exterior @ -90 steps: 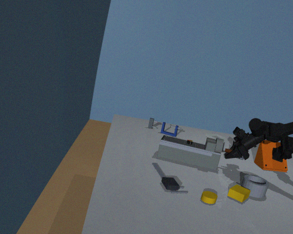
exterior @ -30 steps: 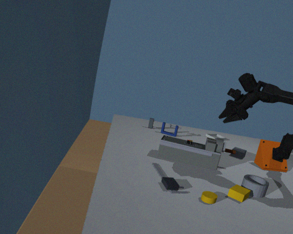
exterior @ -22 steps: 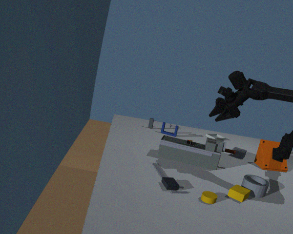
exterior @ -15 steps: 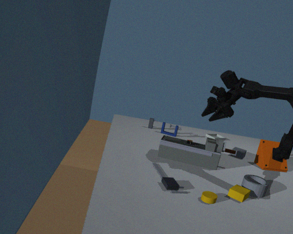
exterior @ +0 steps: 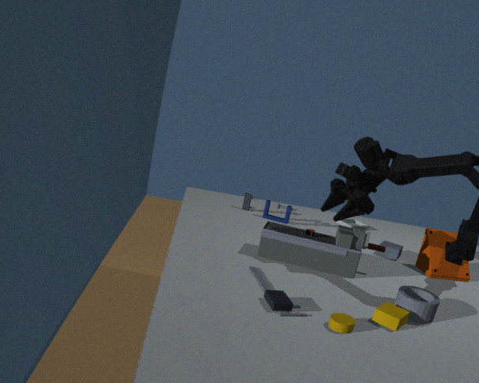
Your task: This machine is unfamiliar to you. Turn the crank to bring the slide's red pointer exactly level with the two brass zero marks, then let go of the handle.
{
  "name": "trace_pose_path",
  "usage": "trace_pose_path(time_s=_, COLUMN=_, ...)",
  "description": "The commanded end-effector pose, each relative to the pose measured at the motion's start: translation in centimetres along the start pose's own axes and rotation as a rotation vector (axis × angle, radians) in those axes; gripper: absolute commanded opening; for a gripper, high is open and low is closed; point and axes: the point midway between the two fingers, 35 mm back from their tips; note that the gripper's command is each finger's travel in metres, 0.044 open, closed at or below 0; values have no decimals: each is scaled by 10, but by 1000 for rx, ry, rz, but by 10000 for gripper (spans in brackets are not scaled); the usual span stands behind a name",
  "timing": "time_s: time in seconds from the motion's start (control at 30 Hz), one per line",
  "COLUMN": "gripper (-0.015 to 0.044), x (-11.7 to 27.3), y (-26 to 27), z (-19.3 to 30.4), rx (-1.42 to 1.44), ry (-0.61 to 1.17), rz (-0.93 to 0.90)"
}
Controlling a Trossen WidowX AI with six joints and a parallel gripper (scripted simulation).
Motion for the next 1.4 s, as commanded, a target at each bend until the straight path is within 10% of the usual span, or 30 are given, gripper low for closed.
trace_pose_path(time_s=0.0, gripper=440, x=-1, y=-1, z=1, rx=1, ry=-13, rz=4)
trace_pose_path(time_s=1.37, gripper=440, x=90, y=34, z=1, rx=-139, ry=-42, rz=134)
Point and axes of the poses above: the point midway between the two fingers, 35 mm back from their tips, its own x axis back along the fingers, its own y axis across the jaws, z = x × y, and after that the axes turned 7 degrees about -x, right-handed
